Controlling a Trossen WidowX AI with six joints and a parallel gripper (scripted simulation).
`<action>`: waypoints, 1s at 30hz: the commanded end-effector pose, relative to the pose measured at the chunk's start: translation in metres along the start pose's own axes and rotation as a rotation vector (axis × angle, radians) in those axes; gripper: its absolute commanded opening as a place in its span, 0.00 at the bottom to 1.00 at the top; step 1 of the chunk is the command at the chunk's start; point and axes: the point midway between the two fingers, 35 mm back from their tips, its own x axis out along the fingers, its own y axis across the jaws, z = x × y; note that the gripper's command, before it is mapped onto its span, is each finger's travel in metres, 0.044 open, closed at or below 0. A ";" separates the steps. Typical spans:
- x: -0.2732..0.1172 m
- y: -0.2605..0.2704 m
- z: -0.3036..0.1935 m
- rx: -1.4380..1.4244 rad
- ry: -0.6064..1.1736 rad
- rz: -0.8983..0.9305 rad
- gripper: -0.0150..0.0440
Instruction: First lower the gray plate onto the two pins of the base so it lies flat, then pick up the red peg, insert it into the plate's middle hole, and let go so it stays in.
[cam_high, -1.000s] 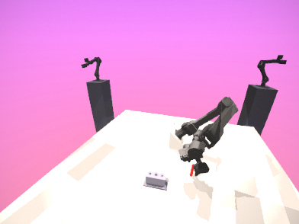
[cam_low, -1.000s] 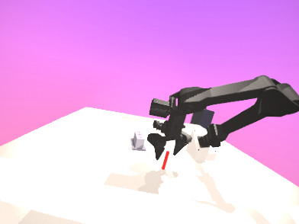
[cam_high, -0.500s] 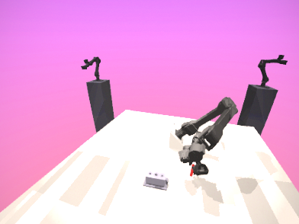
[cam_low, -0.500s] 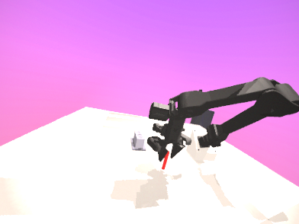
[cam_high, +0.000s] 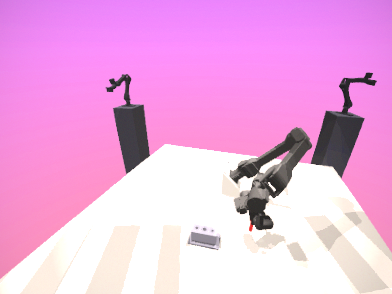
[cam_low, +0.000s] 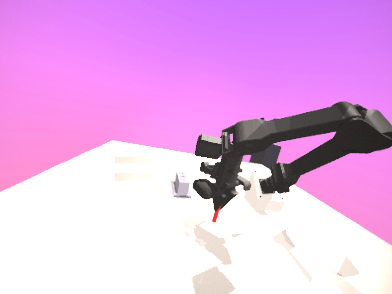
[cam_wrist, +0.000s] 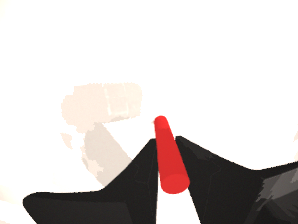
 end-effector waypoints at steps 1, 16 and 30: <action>0.000 0.000 0.000 0.005 0.005 0.002 0.25; -0.040 0.004 0.005 0.006 -0.006 -0.001 0.25; -0.072 0.005 0.005 0.011 0.000 0.001 0.25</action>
